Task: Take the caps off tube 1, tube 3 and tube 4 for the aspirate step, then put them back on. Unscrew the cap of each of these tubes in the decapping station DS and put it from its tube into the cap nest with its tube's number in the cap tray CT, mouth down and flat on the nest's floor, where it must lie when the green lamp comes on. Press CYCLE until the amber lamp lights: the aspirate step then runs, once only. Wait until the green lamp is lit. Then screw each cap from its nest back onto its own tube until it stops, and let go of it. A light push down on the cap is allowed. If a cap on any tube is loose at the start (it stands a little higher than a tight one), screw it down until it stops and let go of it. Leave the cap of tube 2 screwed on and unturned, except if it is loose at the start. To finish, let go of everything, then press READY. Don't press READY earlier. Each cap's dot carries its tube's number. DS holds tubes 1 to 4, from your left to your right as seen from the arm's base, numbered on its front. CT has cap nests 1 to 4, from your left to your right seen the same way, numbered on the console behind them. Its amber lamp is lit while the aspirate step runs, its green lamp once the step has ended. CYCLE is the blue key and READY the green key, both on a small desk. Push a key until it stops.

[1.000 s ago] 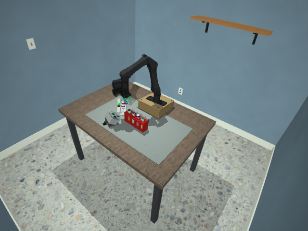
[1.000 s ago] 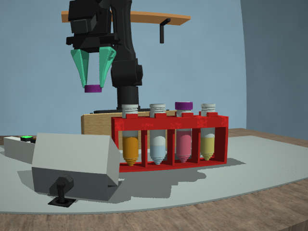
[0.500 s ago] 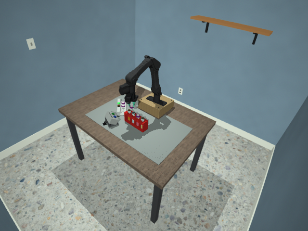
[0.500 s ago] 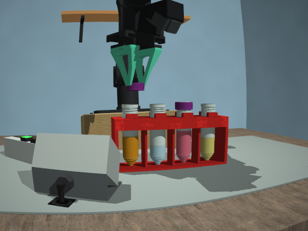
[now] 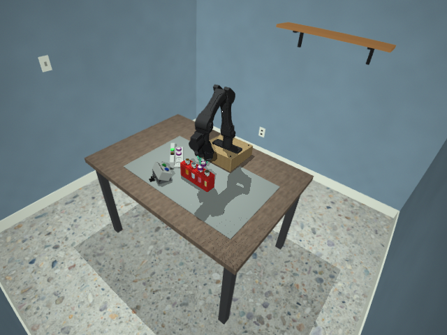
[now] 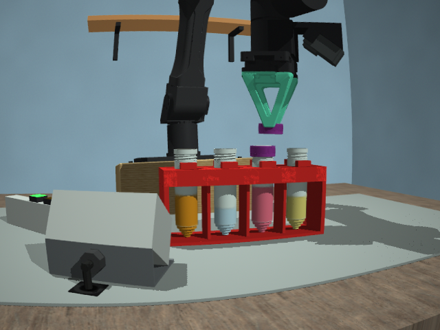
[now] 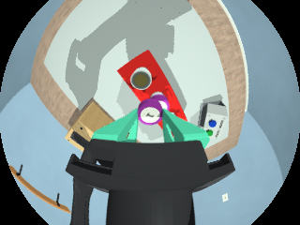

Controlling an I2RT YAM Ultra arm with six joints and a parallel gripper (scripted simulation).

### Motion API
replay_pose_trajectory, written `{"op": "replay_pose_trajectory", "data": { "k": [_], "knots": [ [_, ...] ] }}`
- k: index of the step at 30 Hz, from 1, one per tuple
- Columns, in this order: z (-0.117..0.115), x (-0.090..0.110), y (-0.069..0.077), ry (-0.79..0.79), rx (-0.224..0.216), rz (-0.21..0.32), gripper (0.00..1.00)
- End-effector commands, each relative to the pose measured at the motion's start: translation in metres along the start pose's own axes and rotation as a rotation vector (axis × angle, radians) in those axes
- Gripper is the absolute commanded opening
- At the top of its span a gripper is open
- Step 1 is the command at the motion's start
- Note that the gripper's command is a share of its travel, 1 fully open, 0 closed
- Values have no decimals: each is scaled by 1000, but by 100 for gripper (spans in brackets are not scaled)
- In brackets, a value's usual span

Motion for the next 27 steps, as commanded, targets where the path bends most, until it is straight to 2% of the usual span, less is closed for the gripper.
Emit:
{"op": "replay_pose_trajectory", "data": {
  "k": [1,4,5,27],
  "knots": [
    [1,-10,10,-36,15,-31,0],
    [12,-33,10,-36,14,-31,0],
    [12,-34,10,-36,14,-31,0],
    [12,-35,12,-36,14,-31,0]
  ]
}}
Point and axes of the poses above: the point where the finger pads meet when closed, its own y axis back along the fingers, its own z axis across the jaws, x = y × z, the point moved 5 cm from there along y, back along the fingers
